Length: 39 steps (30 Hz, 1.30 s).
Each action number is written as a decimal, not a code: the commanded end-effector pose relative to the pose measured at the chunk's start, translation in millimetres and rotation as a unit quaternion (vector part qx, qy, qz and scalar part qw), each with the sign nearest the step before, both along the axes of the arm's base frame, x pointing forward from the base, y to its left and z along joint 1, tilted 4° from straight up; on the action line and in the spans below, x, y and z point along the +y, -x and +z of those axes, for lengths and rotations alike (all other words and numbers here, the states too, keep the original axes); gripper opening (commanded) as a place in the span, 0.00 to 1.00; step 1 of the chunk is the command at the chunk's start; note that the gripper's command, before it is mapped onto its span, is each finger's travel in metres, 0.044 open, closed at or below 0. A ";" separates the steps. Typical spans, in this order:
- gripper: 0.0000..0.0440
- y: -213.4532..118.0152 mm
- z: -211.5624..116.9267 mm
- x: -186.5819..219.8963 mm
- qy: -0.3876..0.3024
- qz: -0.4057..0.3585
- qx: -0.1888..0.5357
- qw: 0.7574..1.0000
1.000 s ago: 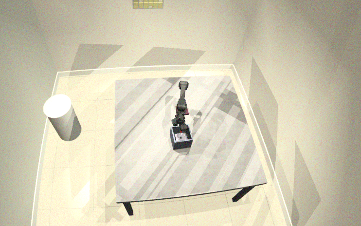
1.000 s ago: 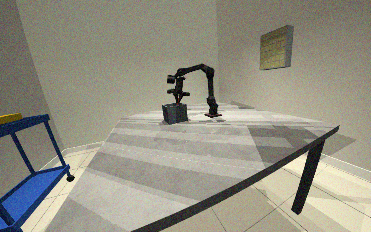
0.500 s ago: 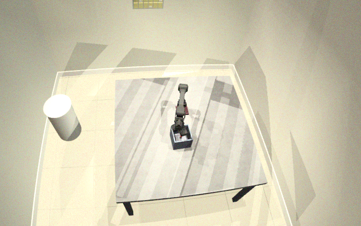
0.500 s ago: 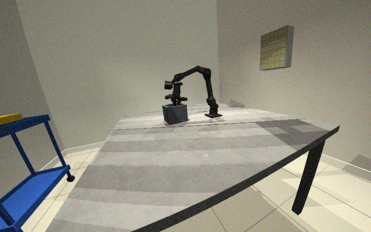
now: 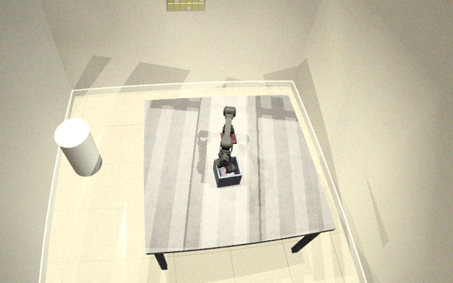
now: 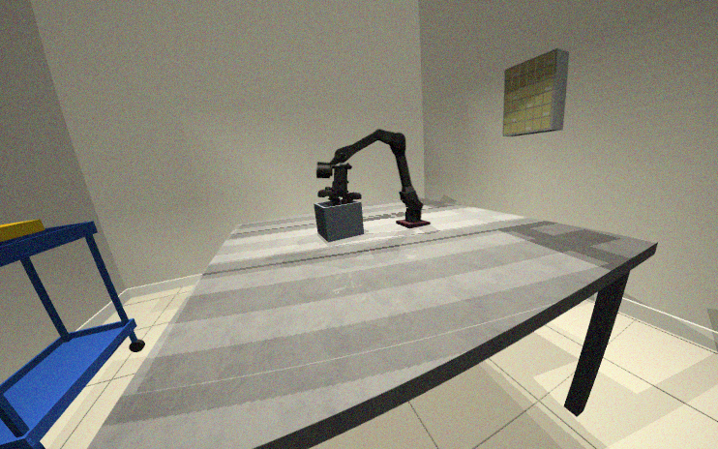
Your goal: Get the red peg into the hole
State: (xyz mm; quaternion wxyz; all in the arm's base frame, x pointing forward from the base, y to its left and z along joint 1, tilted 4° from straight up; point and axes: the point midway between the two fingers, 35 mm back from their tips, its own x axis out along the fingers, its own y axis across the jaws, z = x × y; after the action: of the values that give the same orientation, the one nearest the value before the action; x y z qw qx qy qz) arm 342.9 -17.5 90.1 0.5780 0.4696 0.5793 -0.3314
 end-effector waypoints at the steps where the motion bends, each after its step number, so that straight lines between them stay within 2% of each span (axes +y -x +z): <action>1: 0.32 -0.3 -11.8 -2.1 -0.004 0.011 0.016 1.000; 24: 0.31 -30.5 43.0 -5.9 -0.098 0.017 -0.042 0.994; 39: 0.31 -49.2 52.8 -10.1 -0.150 0.034 -0.075 0.985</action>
State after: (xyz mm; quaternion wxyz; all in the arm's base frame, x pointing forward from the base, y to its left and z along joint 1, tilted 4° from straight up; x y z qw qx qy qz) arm 388.8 -27.5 140.4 0.5522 0.5521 0.5929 -0.1968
